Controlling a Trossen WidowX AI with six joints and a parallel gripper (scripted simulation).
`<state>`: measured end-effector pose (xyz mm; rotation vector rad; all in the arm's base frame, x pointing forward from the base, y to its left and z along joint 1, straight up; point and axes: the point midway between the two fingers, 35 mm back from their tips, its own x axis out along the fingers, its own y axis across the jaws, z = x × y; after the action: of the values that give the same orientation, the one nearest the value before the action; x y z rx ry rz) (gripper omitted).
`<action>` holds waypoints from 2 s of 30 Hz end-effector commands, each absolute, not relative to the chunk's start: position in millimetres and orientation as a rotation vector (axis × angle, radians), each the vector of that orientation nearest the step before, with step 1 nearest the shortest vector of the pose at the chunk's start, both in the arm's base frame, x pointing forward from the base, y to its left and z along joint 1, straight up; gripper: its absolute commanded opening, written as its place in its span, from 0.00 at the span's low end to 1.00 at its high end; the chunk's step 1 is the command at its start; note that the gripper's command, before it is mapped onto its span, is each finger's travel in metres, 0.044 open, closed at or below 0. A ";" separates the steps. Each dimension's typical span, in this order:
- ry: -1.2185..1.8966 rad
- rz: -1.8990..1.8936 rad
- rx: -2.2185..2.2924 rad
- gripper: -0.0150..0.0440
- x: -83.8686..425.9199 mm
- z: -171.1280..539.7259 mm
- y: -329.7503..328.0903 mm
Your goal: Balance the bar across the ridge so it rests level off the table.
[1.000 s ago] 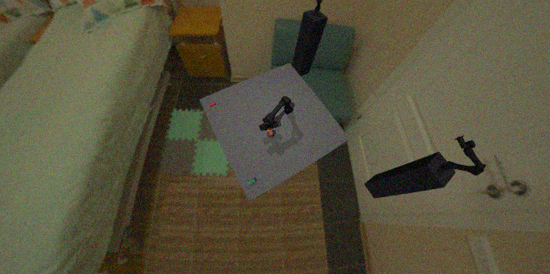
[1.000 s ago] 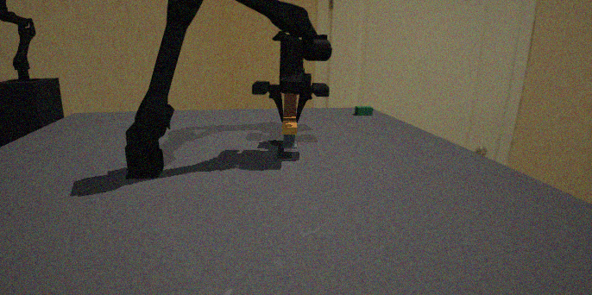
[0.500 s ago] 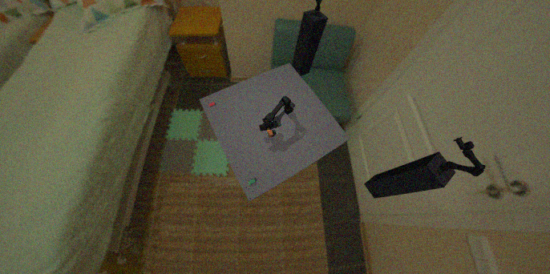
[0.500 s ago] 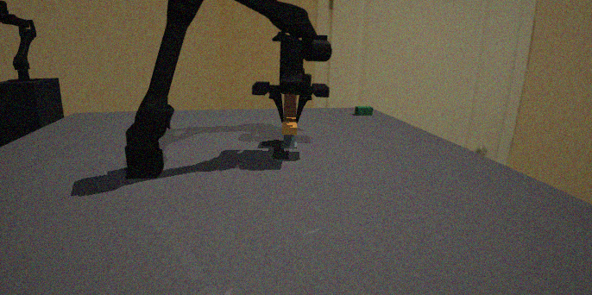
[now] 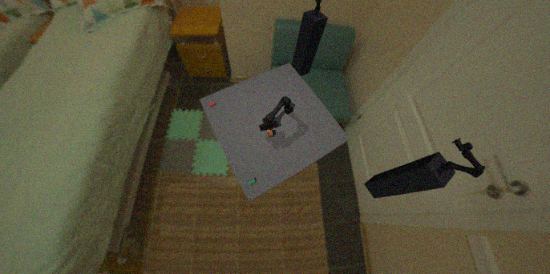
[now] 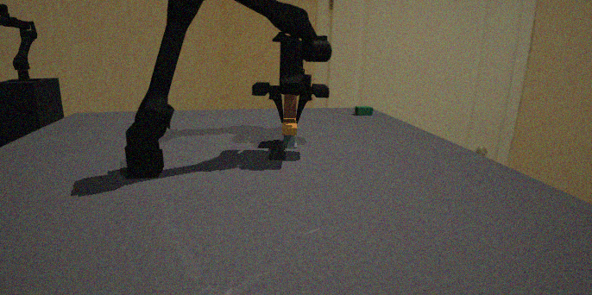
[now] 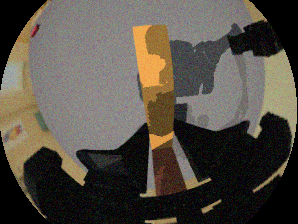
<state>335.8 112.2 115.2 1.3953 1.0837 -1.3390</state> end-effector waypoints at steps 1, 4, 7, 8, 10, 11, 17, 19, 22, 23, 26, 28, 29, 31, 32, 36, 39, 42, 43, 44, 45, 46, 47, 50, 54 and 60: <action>1.083 -1.339 1.397 0.25 336.1 114.3 112.4; 1.083 -1.339 1.397 0.25 336.1 114.0 112.5; 1.083 -1.339 1.397 0.25 336.1 113.8 112.5; 1.083 -1.339 1.397 0.25 336.1 113.7 112.5; 1.083 -1.339 1.397 0.25 336.2 113.6 112.5; 1.083 -1.339 1.397 0.25 336.2 113.5 112.5; 1.083 -1.339 1.397 0.25 336.2 113.0 112.5; 1.083 -1.339 1.397 0.25 336.2 112.8 112.5; 1.083 -1.339 1.397 0.25 336.2 112.6 112.6; 1.083 -1.339 1.397 0.25 336.2 112.5 112.6; 1.083 -1.339 1.397 0.25 336.2 112.2 112.6; 1.083 -1.339 1.397 0.25 336.2 112.0 112.6; 1.083 -1.339 1.397 0.25 336.2 112.0 112.6; 1.083 -1.339 1.397 0.25 336.2 111.8 112.6; 1.083 -1.339 1.397 0.25 336.1 111.7 112.6; 1.083 -1.339 1.397 0.25 336.1 111.3 112.6; 1.083 -1.339 1.397 0.25 336.0 111.1 112.5; 1.083 -1.339 1.397 0.25 336.0 110.9 112.5; 1.083 -1.339 1.397 0.25 336.0 110.8 112.5; 1.083 -1.339 1.397 0.25 336.0 110.6 112.5; 1.083 -1.339 1.397 0.25 336.0 110.6 112.5; 1.083 -1.339 1.397 0.25 336.0 110.6 112.5; 1.083 -1.339 1.397 0.25 336.0 110.5 112.5; 1.083 -1.339 1.397 0.25 335.9 110.2 112.5; 1.083 -1.339 1.397 0.25 335.9 109.9 112.5; 1.083 -1.339 1.397 0.25 335.8 109.3 112.4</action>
<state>335.7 112.4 110.9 1.3953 1.0841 -1.3382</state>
